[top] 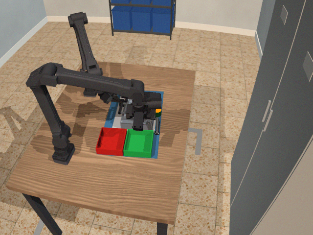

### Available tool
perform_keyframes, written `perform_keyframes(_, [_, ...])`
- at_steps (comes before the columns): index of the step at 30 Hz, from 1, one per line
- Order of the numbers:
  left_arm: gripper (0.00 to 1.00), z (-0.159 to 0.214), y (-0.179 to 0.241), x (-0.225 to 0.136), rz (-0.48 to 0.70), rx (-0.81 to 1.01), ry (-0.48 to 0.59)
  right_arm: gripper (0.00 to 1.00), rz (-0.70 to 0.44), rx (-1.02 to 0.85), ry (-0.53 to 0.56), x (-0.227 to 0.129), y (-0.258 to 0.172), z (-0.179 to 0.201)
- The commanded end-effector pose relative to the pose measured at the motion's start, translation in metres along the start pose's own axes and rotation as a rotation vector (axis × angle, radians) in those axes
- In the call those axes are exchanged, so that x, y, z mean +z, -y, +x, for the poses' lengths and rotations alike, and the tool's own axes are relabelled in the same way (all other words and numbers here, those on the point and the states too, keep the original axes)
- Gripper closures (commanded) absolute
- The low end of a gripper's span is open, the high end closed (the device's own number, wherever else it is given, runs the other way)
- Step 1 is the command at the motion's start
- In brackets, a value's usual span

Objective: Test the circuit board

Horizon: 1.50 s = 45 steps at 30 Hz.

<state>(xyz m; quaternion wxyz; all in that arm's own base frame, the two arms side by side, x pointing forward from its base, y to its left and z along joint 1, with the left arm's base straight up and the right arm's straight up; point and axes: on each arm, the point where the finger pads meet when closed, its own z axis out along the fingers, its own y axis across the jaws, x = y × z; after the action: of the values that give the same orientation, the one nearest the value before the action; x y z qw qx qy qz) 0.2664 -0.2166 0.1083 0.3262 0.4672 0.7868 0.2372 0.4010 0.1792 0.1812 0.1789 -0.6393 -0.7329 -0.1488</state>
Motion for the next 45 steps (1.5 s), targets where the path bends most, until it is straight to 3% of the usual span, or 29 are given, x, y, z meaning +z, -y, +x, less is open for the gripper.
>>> perform_keyframes(1, [1.0, -0.022, -0.023, -0.006, 0.035, -0.254, -0.022, 0.0, -0.023, 0.001, -0.011, -0.019, -0.031, 0.007])
perform_keyframes(6, [1.0, -0.019, -0.027, -0.004, 0.092, -0.375, -0.061, 0.0, -0.022, -0.005, -0.021, -0.023, -0.044, 0.012])
perform_keyframes(21, [1.0, -0.005, -0.049, -0.011, 0.329, -1.01, -0.32, 0.0, -0.021, -0.011, -0.043, -0.031, -0.078, 0.023])
perform_keyframes(23, [1.0, -0.005, -0.049, -0.011, 0.329, -1.01, -0.32, 0.0, -0.021, -0.011, -0.043, -0.031, -0.078, 0.023])
perform_keyframes(25, [1.0, 0.016, -0.033, -0.002, 0.335, -1.049, -0.418, 0.0, -0.031, -0.017, -0.044, -0.034, -0.078, 0.025])
perform_keyframes(31, [1.0, 0.033, -0.029, 0.001, 0.335, -1.124, -0.507, 0.0, -0.031, -0.017, -0.044, -0.035, -0.078, 0.025])
perform_keyframes(45, [1.0, 0.031, -0.029, -0.003, 0.349, -1.098, -0.489, 0.0, -0.021, -0.008, -0.042, -0.029, -0.07, 0.025])
